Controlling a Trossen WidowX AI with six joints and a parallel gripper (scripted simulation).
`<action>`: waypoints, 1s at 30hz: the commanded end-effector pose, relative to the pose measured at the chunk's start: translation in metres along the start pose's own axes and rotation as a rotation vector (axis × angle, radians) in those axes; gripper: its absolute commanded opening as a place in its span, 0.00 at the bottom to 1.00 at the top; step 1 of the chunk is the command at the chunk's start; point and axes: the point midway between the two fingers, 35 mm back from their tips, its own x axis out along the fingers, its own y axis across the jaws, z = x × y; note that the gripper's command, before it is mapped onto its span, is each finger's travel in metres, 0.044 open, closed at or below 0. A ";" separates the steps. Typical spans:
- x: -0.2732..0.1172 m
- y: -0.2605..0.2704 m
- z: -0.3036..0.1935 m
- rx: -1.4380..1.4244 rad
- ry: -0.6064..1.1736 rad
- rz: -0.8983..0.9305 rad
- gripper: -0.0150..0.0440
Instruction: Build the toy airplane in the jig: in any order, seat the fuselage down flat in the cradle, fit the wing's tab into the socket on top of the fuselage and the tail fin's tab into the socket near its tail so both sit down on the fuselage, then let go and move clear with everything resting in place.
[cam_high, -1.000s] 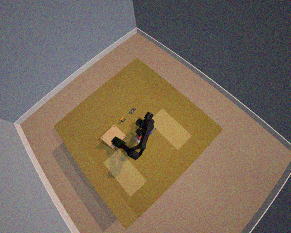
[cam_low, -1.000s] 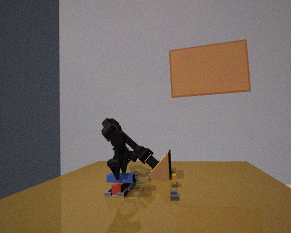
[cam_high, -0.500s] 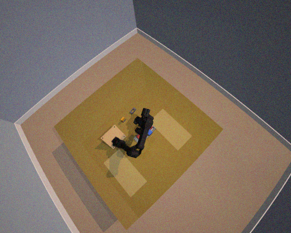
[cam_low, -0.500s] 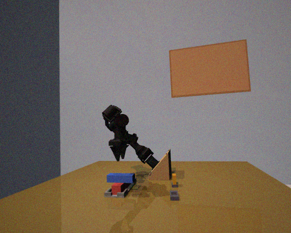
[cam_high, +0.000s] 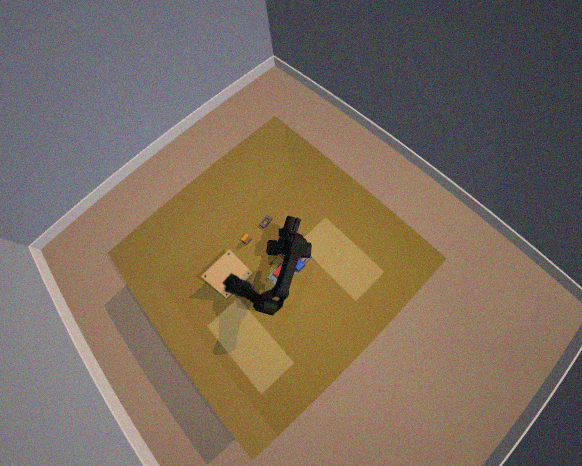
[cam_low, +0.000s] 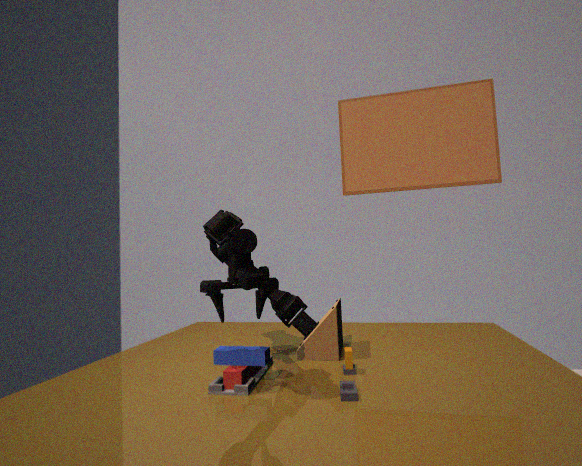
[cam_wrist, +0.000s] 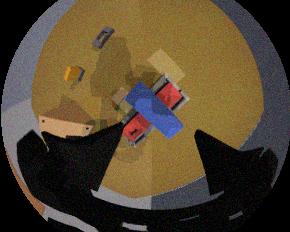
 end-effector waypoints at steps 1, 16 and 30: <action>-0.001 0.000 0.000 0.576 0.000 0.010 1.00; -0.003 0.021 0.020 0.589 -0.006 0.025 1.00; -0.002 0.250 0.089 0.586 0.046 0.027 1.00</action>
